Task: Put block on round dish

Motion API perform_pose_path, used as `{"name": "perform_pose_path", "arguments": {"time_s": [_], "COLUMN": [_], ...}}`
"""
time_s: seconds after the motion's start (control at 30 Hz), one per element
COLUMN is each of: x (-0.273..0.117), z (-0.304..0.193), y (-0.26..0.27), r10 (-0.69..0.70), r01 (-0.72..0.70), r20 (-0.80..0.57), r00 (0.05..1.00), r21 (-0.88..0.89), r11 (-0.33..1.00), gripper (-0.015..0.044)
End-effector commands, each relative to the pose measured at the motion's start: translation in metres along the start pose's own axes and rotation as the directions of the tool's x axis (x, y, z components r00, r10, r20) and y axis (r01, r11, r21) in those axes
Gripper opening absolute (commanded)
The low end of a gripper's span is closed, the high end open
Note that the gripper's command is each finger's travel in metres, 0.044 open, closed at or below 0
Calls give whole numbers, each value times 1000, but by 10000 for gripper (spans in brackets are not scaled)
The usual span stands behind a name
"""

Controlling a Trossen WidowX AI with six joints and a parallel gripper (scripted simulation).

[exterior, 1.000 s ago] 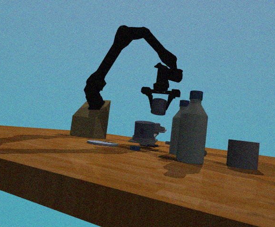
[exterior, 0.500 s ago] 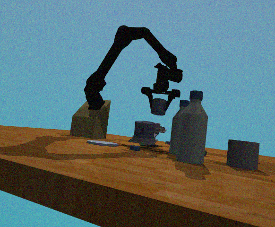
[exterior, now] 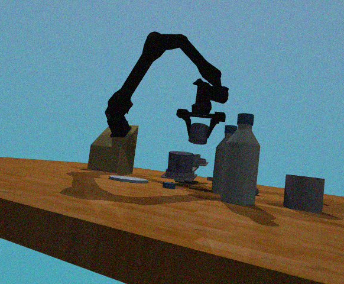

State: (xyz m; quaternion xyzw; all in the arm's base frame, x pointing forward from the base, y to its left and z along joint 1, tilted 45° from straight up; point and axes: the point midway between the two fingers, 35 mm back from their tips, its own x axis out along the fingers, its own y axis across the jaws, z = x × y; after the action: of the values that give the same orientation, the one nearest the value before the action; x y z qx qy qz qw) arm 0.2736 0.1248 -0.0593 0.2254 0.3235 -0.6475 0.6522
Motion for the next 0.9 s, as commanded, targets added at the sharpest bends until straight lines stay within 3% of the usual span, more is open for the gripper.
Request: {"name": "perform_pose_path", "arguments": {"time_s": [0.0, 0.67, 0.87], "x": [0, 1, 28], "z": [0, -2, -38], "y": [0, 0, -3], "r10": [1, 1, 5], "r01": [-1, -1, -5], "r20": [0, 0, -5], "r00": [1000, 1000, 1000], "r21": [-1, -1, 2], "r11": [1000, 1000, 1000], "gripper": [0, 0, 0]}}
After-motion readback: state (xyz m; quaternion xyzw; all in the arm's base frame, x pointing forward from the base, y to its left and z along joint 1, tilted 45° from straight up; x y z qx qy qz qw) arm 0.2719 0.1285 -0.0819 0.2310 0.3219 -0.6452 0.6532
